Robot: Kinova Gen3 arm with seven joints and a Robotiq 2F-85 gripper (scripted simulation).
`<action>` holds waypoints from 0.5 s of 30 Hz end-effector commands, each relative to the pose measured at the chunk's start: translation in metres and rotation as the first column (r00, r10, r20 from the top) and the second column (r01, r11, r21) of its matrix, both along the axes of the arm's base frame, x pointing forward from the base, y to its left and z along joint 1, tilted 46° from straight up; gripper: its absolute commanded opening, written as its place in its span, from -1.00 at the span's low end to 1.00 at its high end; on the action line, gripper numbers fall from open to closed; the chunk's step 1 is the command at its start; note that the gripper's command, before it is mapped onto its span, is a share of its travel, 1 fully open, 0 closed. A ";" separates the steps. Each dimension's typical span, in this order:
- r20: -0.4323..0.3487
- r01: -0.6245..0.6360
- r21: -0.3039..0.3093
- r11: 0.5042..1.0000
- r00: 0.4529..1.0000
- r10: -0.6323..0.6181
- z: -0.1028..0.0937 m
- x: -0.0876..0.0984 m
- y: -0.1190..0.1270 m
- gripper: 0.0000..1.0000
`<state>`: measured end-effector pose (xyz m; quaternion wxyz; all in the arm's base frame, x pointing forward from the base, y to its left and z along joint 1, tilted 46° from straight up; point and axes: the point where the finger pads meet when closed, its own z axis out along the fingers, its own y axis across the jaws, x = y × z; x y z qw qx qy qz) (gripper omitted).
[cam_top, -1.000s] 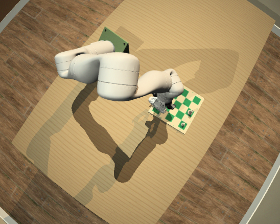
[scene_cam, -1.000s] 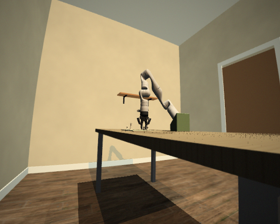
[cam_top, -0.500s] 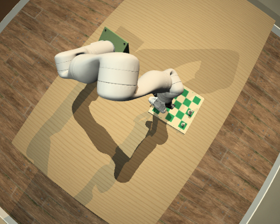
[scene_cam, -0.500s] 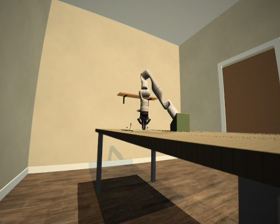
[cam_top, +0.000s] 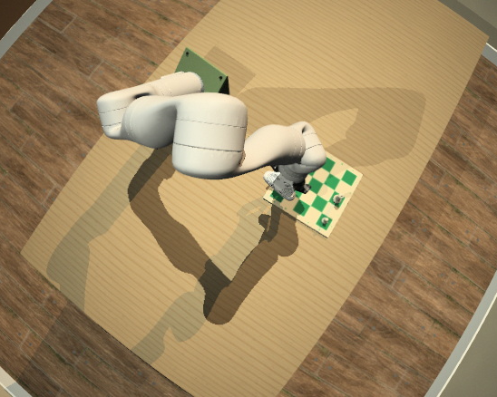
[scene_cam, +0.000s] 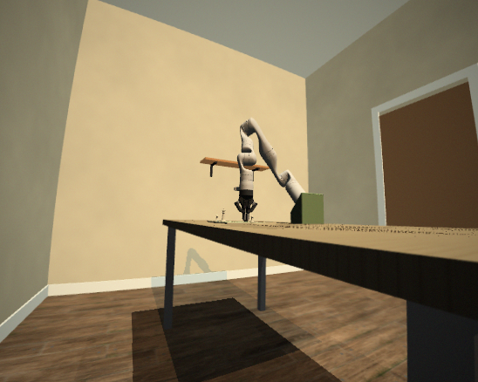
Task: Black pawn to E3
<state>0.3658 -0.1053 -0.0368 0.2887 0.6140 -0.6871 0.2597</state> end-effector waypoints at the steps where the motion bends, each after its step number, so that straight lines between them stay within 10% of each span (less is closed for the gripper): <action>1: 0.001 -0.001 0.000 1.000 1.000 0.001 0.000 0.000 0.000 -1.00; 15: 0.001 -0.001 0.000 1.000 1.000 0.001 0.010 0.001 0.011 -1.00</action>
